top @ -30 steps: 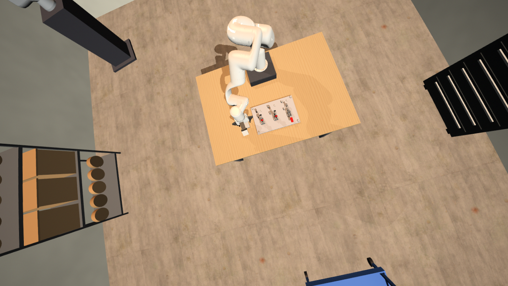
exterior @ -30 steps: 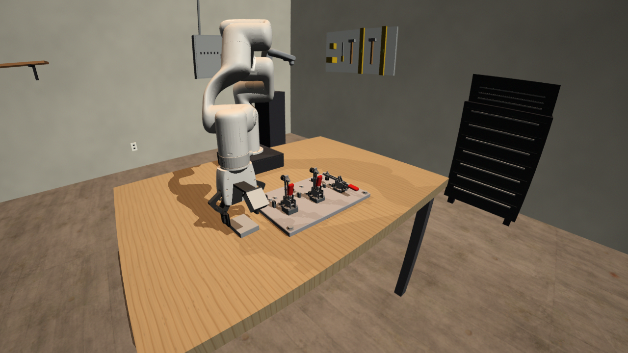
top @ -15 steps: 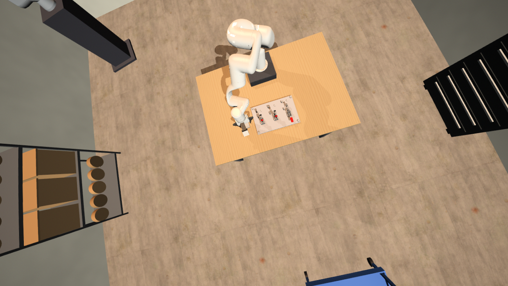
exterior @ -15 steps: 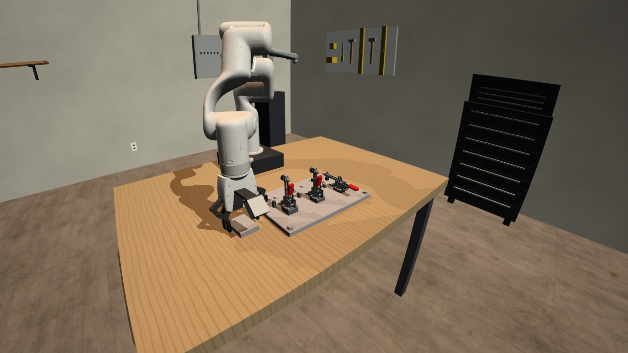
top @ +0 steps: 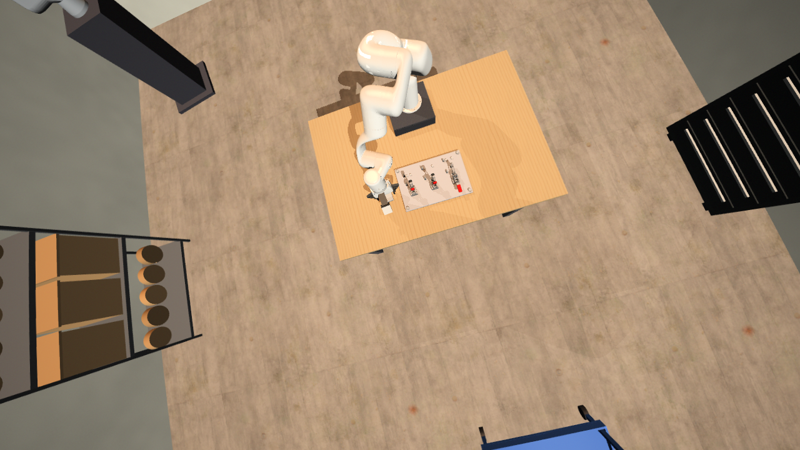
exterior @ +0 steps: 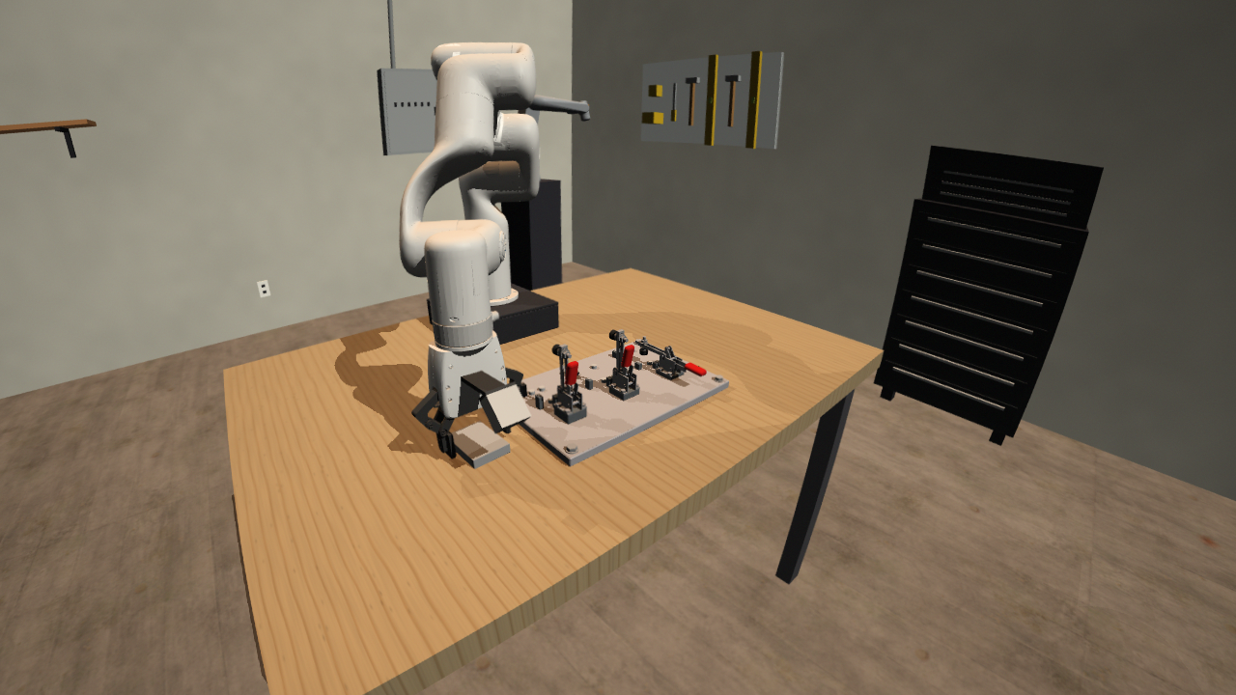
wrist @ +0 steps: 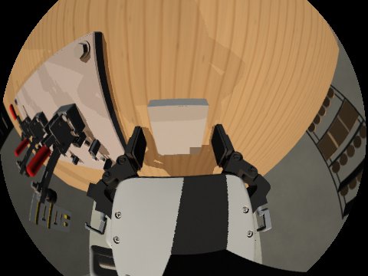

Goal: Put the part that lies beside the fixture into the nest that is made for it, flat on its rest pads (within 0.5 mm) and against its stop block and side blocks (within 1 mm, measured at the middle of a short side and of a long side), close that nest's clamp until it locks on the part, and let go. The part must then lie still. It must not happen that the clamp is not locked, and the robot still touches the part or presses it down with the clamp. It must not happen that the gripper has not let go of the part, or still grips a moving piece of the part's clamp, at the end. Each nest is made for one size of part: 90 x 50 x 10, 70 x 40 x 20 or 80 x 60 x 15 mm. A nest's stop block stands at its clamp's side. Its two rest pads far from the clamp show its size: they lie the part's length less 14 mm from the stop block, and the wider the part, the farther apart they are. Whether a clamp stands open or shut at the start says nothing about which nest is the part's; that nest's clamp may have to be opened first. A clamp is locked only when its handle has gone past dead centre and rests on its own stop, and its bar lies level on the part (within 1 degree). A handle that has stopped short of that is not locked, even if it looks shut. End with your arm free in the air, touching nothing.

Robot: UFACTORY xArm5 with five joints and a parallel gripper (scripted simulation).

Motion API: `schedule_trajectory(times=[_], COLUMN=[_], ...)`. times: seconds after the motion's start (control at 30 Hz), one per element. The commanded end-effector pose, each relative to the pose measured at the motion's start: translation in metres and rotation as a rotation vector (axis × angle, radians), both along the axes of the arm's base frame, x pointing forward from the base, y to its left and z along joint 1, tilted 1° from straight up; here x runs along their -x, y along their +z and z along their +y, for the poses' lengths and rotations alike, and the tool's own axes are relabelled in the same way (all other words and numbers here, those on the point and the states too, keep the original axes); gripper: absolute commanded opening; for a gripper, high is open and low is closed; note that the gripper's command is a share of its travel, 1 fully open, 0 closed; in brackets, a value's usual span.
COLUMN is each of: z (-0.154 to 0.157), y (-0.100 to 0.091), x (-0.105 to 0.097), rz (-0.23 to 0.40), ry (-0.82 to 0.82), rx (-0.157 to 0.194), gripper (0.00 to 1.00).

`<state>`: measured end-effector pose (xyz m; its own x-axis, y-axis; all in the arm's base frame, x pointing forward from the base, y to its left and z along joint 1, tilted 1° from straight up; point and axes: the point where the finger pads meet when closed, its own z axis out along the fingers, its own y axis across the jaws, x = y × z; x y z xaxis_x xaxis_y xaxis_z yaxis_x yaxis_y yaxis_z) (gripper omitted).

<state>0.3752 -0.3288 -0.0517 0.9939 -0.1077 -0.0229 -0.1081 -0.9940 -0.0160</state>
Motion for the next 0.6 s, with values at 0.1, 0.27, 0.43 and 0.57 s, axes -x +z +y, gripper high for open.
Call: schedule_trajectory(times=[0.1, 0.27, 0.43, 0.57], z=[-0.0010, -0.0010, -0.0010, -0.0010], y=[0.0014, 0.0014, 0.0014, 0.0014], x=[-0.0012, -0.0012, -0.0012, -0.0012], rz=[-0.003, -0.003, -0.003, -0.003], ry=[0.000, 0.000, 0.000, 0.000], rx=[0.003, 0.003, 0.003, 0.003], gripper=[0.00, 0.00, 0.00, 0.00])
